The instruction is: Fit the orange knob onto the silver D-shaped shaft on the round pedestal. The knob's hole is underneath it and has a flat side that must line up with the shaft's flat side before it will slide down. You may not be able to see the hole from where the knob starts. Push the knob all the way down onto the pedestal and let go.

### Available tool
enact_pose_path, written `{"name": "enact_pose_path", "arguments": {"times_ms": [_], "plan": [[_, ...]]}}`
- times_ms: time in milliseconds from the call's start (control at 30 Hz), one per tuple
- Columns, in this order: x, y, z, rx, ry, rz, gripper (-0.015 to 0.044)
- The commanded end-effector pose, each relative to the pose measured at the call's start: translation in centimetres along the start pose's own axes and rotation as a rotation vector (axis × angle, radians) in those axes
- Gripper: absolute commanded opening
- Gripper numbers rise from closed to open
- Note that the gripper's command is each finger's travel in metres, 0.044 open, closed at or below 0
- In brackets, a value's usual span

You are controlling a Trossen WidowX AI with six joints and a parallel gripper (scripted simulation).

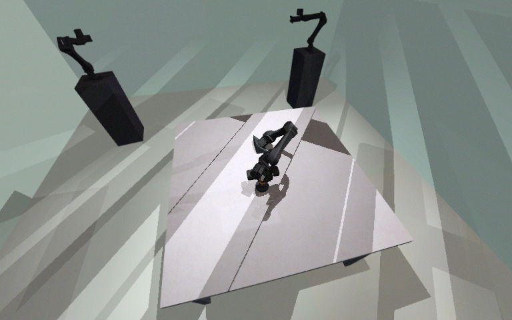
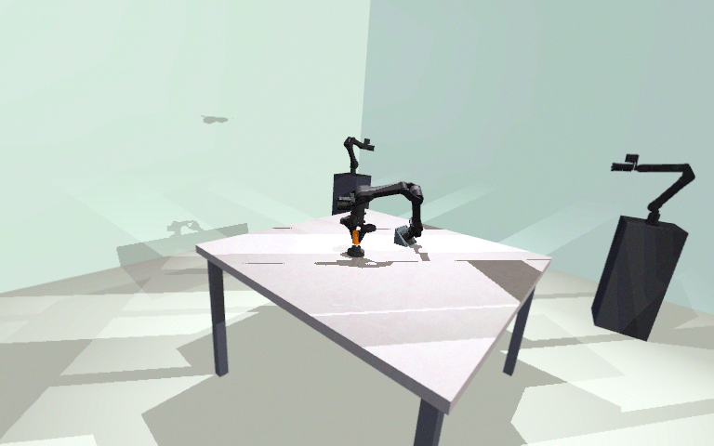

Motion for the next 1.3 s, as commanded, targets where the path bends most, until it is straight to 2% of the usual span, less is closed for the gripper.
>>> {"name": "enact_pose_path", "arguments": {"times_ms": [0,467,1267], "plan": [[0.03,-0.02,0.03,-0.003,-0.007,0.005,0.0000],[0.24,0.85,-0.09,-0.003,0.017,0.004,0.0000],[0.02,0.07,-0.04,-0.003,0.082,0.004,0.0000]]}}
Point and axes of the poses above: the point midway between the two fingers, 35 mm back from their tips, its own y axis back along the fingers, its own x axis across the jaws, z = x × y, the point moved 6 cm from there along y, back along the fingers, and after that the axes turned 13 degrees about -y, right-handed, at the moved point
